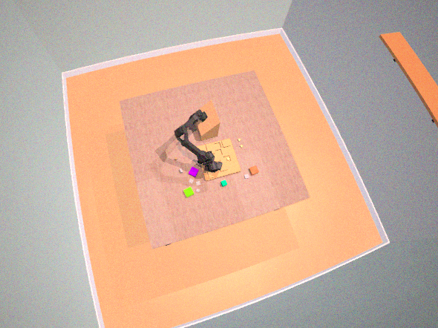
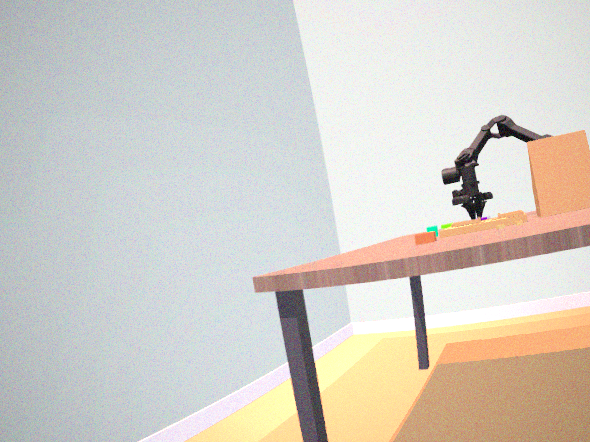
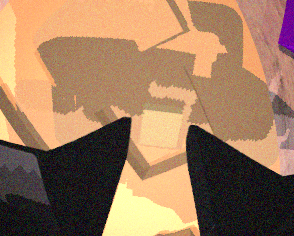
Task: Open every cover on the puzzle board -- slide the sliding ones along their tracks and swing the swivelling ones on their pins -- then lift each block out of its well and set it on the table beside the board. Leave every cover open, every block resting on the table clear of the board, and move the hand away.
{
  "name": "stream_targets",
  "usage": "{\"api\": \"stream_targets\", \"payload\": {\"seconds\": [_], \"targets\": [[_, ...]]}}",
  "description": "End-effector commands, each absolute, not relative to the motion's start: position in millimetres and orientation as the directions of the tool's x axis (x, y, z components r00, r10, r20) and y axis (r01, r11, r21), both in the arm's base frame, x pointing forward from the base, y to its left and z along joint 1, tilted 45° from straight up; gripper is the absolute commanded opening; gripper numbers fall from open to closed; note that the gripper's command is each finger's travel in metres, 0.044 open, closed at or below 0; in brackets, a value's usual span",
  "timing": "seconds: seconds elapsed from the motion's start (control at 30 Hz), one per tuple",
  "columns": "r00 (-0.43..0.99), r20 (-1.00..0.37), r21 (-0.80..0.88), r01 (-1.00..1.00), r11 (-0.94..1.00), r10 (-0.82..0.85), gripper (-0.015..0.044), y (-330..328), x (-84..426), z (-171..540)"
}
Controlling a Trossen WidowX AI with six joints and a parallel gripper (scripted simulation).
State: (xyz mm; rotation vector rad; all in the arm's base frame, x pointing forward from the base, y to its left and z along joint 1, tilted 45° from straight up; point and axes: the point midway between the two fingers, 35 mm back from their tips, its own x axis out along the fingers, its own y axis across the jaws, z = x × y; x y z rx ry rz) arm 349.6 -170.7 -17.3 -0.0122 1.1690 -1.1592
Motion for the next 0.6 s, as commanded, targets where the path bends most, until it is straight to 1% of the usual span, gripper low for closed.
{"api": "stream_targets", "payload": {"seconds": [0.0,0.23,0.57], "targets": [[-0.08,-0.7,-0.551,0.693,0.465,-0.709,0.0144,-174.3,348.1,-20.7],[-0.08,-0.7,-0.551,0.693,0.465,-0.709,0.0144,-176.7,347.7,-23.0],[-0.076,-0.702,-0.546,0.697,0.466,-0.708,0.008,-175.1,348.8,-21.2]]}}
